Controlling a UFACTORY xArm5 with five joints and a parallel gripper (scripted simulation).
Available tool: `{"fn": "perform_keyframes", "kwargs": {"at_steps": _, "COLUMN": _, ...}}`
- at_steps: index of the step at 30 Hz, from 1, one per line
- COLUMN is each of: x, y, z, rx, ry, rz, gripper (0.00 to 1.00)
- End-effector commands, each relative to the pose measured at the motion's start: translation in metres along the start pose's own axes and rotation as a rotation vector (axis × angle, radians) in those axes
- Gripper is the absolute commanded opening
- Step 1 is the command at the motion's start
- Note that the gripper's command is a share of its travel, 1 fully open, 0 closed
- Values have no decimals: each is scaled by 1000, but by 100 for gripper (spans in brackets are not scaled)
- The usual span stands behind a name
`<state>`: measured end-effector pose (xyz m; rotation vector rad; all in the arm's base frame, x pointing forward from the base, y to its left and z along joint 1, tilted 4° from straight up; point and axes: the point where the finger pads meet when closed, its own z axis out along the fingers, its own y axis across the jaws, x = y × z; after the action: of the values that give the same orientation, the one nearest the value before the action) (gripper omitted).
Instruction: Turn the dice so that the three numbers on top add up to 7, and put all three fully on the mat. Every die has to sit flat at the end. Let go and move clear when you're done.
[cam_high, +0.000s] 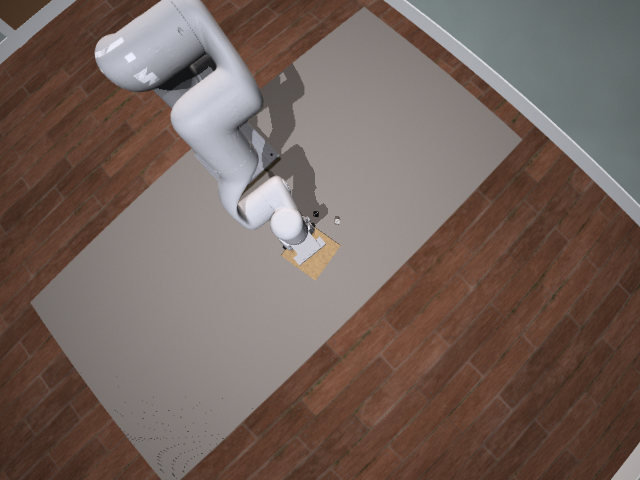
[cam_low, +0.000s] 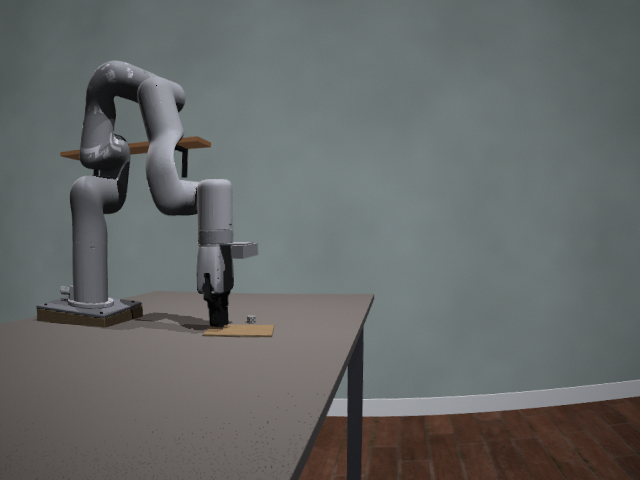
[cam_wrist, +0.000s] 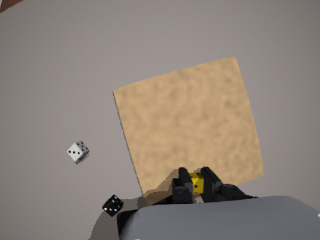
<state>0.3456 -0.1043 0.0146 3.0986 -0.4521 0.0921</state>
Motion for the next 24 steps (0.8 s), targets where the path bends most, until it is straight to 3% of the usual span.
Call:
{"fn": "perform_keyframes", "kwargs": {"at_steps": 1, "x": 1, "y": 0, "z": -1, "rx": 0, "ry": 3, "rz": 0, "gripper": 11}}
{"fn": "perform_keyframes", "kwargs": {"at_steps": 24, "x": 1, "y": 0, "z": 3, "rx": 0, "ry": 3, "rz": 0, "gripper": 11}}
